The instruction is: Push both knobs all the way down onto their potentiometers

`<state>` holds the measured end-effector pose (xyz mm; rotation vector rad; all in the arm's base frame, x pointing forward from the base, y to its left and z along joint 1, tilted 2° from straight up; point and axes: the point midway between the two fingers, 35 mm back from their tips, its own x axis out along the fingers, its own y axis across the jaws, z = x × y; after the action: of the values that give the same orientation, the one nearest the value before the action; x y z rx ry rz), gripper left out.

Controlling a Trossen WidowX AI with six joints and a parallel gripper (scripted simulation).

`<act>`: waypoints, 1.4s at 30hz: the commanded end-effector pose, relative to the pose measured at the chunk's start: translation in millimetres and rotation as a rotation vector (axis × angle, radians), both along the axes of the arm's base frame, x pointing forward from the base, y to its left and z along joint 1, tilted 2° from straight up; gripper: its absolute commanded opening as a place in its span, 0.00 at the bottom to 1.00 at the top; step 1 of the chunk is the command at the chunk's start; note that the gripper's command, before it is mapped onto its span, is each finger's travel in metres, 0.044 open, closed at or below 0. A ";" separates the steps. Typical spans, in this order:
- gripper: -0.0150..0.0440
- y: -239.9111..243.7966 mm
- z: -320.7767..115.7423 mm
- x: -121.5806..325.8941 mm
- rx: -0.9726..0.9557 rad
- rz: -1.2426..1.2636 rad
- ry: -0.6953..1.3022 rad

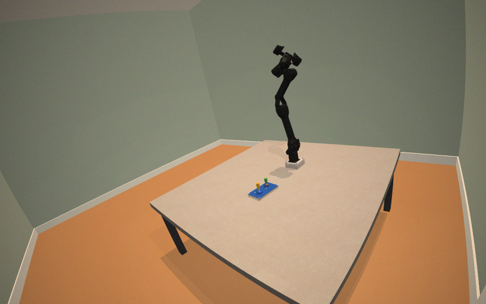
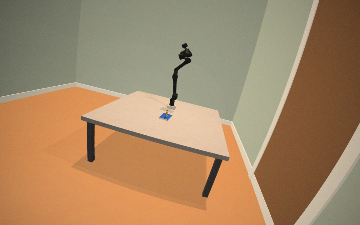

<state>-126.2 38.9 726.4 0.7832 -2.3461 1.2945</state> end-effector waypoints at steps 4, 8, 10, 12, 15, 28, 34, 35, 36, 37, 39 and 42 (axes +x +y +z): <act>0.75 17.3 3.2 1.9 -0.063 -0.022 0.012; 0.58 45.7 7.0 7.0 -0.164 -0.059 0.036; 0.49 52.1 8.4 10.8 -0.174 -0.078 0.056; 0.40 58.3 9.8 14.8 -0.182 -0.097 0.076; 0.26 69.2 11.5 20.9 -0.205 -0.123 0.103; 0.25 125.8 7.4 49.0 -0.370 -0.231 0.197; 0.25 170.0 2.0 74.7 -0.523 -0.297 0.268; 0.25 177.1 0.5 79.6 -0.548 -0.309 0.281; 0.25 184.1 -1.0 84.5 -0.573 -0.320 0.294; 0.25 191.0 -2.8 89.7 -0.598 -0.332 0.308; 0.25 204.6 -6.7 100.4 -0.647 -0.355 0.336; 0.25 224.2 -14.0 117.6 -0.716 -0.394 0.380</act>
<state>-29.5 237.5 722.0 0.3242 -1.5883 1.4825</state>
